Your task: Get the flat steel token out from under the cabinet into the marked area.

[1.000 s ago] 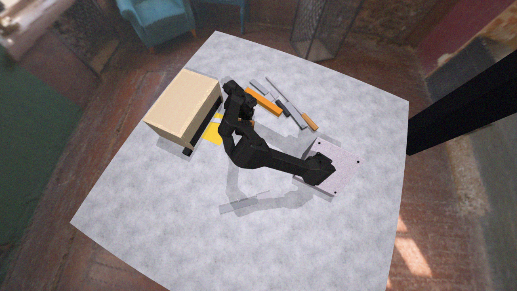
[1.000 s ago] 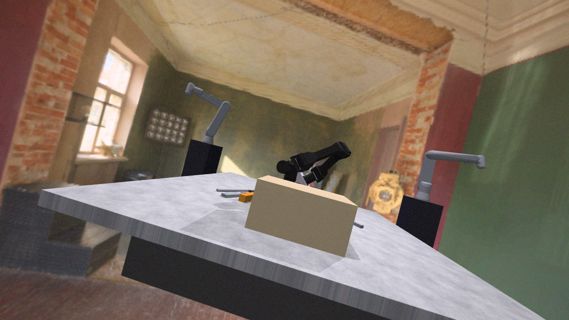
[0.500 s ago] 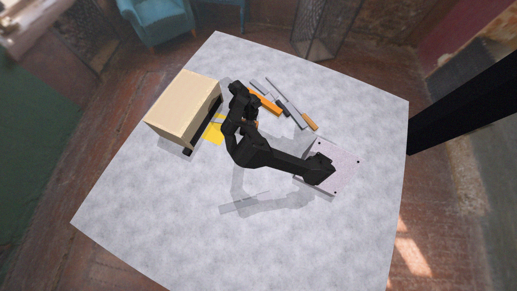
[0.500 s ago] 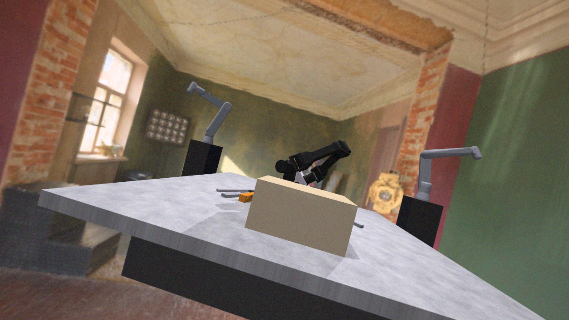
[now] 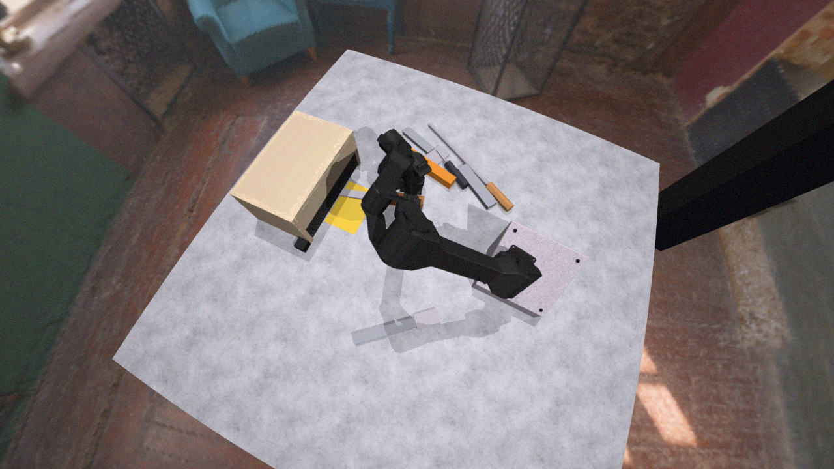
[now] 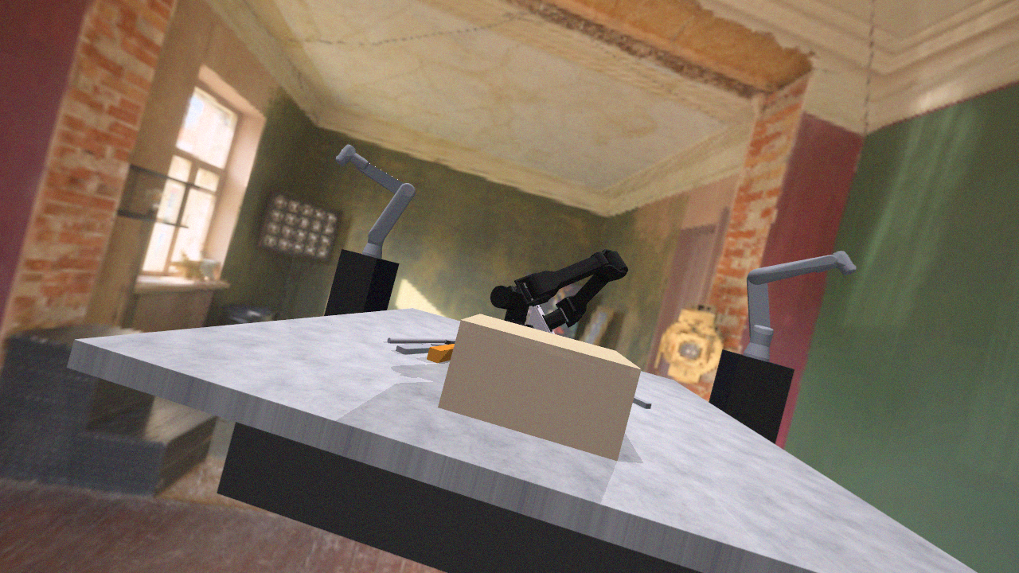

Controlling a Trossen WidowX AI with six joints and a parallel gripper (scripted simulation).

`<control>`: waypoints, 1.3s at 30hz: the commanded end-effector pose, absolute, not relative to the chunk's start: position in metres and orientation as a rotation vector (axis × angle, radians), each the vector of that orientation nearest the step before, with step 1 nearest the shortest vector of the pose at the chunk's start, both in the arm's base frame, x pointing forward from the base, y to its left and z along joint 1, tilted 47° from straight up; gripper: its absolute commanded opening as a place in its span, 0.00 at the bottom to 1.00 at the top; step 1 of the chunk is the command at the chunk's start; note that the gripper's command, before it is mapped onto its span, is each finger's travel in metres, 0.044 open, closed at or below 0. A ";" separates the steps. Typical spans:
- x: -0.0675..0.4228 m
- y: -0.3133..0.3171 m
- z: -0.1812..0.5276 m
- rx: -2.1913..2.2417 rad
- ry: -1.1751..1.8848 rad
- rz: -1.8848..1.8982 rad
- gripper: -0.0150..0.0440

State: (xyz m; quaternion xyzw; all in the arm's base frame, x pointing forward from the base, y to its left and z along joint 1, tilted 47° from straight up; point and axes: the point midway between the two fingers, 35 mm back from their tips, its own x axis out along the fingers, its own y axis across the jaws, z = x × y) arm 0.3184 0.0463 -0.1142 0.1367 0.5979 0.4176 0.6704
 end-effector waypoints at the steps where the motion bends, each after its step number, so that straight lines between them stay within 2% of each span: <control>1: 0.309 0.044 -0.117 0.310 1.354 0.942 0.25; 39: 0.252 0.020 -0.136 0.309 1.358 0.940 0.25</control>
